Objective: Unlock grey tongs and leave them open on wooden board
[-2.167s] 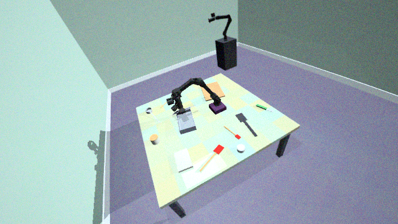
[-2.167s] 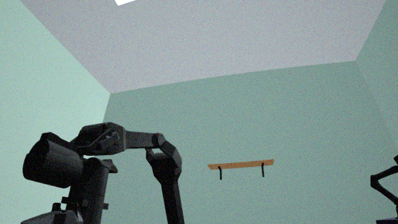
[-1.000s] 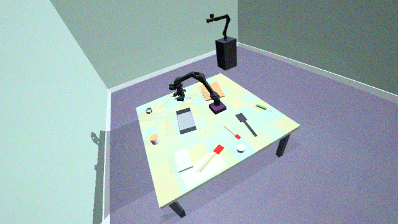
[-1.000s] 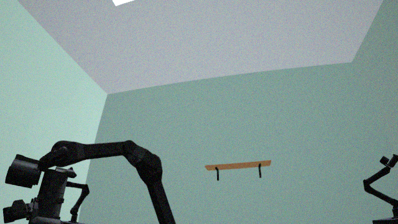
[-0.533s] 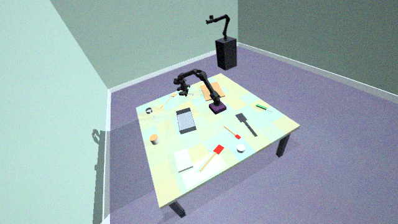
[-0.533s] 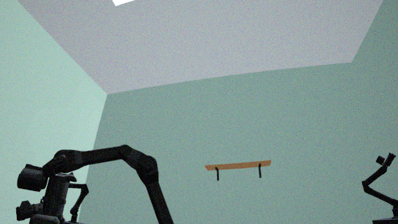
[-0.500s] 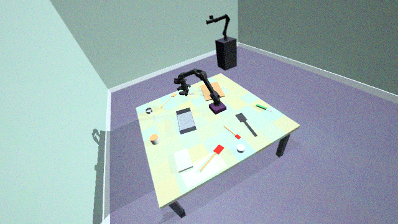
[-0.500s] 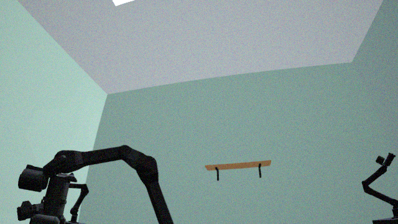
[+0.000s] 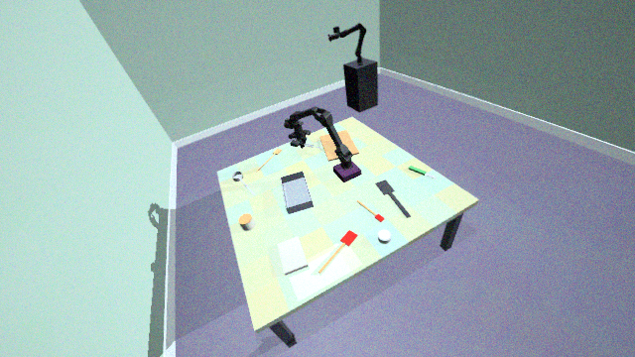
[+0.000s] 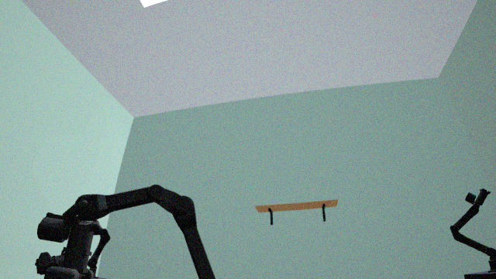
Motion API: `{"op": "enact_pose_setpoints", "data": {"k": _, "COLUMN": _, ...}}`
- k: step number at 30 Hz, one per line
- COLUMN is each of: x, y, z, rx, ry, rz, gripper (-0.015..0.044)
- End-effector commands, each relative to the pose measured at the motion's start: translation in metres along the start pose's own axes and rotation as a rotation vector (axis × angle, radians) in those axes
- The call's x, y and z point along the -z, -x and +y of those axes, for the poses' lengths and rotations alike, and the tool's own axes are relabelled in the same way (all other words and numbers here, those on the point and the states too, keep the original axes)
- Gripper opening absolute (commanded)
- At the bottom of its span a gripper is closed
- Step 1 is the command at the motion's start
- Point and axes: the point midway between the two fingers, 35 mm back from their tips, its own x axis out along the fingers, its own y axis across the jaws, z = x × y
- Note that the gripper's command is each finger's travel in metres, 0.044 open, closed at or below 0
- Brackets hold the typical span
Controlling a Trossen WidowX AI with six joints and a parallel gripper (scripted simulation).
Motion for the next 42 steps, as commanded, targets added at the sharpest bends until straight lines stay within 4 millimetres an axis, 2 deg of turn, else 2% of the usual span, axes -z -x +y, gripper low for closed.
{"op": "enact_pose_setpoints", "data": {"k": 1, "x": 0.005, "y": 0.002, "z": -0.028, "rx": 0.005, "ry": -0.080, "rz": -0.004, "gripper": -0.0150}}
{"op": "enact_pose_setpoints", "data": {"k": 10, "x": 0.021, "y": 0.003, "z": -0.085, "rx": 0.009, "ry": -0.239, "rz": -0.005, "gripper": -0.0150}}
{"op": "enact_pose_setpoints", "data": {"k": 21, "x": 0.051, "y": 0.003, "z": -0.147, "rx": 0.016, "ry": -0.420, "rz": -0.005, "gripper": -0.0150}}
{"op": "enact_pose_setpoints", "data": {"k": 32, "x": 0.092, "y": 0.004, "z": -0.202, "rx": 0.023, "ry": -0.611, "rz": -0.004, "gripper": -0.0150}}
{"op": "enact_pose_setpoints", "data": {"k": 42, "x": 0.137, "y": 0.005, "z": -0.244, "rx": 0.030, "ry": -0.784, "rz": -0.001, "gripper": -0.0150}}
